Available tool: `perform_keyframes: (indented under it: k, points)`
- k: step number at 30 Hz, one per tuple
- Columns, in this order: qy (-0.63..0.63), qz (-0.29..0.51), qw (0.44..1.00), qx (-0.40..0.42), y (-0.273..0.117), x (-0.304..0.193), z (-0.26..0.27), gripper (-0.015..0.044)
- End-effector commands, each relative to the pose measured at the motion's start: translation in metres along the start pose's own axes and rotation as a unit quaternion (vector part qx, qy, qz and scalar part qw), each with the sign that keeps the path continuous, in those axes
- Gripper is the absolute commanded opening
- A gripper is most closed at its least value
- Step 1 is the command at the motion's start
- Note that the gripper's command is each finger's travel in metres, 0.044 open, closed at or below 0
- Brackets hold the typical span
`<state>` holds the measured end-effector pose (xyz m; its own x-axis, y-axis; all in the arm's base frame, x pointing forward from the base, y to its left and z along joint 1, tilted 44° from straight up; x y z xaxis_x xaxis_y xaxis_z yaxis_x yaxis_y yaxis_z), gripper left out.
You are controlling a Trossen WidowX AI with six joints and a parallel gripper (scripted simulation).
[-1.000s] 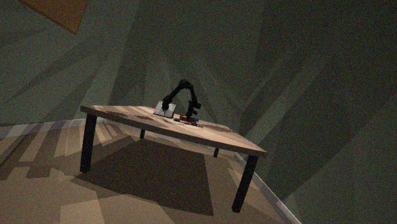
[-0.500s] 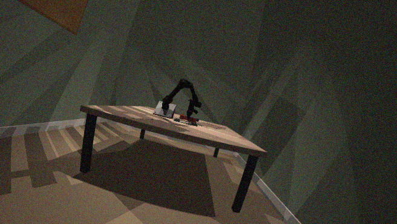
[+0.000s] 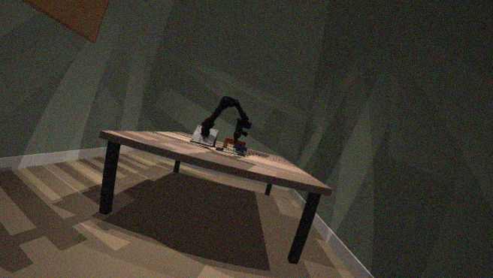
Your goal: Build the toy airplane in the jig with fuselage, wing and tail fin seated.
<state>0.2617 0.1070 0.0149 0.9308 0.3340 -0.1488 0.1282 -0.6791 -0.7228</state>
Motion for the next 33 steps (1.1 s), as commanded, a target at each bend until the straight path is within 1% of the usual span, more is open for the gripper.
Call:
perform_keyframes:
  k: [1, 19, 23, 33]
  points:
    - [0.005, -0.006, 1.000, 0.003, -0.015, 0.002, 0.000, 0.0000]
    - [0.005, -0.004, 1.000, 0.001, -0.070, -0.006, -0.002, 0.0000]
    - [0.005, -0.004, 1.000, 0.001, -0.070, -0.006, -0.004, 0.0000]
    - [-0.001, -0.006, 1.000, 0.010, -0.058, -0.006, -0.034, 0.0000]
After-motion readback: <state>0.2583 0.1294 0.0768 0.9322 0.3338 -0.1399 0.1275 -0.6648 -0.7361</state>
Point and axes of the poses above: the point midway between the two fingers, 35 mm back from their tips, its own y axis out along the fingers, its own z axis across the jaws, x = y × z, the point moved 4 cm from there along -y, back along the fingers, and after that the axes turned 12 degrees about -y, right-handed, at the moved point
